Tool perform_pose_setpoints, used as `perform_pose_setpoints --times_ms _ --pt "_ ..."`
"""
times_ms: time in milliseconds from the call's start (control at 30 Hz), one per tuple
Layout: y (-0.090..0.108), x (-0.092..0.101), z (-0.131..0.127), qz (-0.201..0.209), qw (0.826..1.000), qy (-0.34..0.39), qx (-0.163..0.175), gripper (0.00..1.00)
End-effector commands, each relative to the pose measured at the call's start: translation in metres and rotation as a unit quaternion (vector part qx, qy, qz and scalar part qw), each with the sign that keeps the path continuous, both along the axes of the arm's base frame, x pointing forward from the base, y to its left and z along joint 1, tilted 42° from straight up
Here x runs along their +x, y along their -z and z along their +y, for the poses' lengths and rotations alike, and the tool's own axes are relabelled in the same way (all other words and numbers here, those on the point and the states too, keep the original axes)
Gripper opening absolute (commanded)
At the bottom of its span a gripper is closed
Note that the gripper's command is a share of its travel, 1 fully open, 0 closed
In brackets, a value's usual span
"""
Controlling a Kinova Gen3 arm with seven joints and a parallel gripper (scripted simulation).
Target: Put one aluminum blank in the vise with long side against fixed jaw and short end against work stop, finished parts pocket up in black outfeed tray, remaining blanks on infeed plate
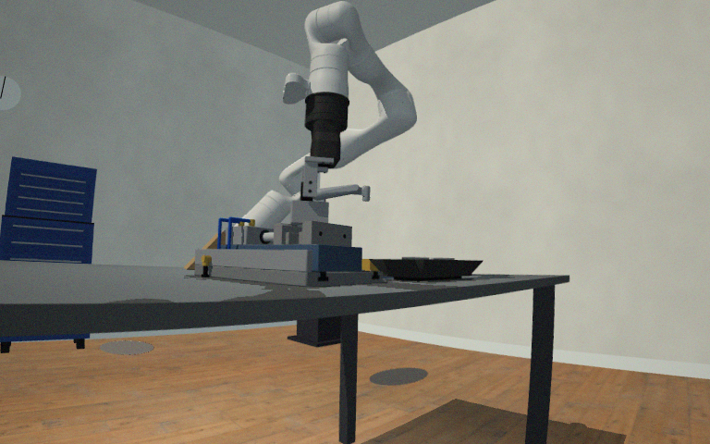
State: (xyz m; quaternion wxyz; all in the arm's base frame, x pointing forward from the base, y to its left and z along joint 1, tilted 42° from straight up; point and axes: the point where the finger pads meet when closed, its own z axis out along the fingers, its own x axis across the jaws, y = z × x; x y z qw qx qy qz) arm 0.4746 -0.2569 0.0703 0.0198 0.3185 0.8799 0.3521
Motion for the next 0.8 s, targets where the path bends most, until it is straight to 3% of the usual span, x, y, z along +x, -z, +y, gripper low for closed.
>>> perform_pose_setpoints --times_ms 0,767 --pt "0.0022 0.0015 -0.0004 -0.004 1.0 -0.001 -0.002 1.0" --pt "0.0003 0.0028 0.0013 -0.004 1.0 -0.001 -0.002 1.0"
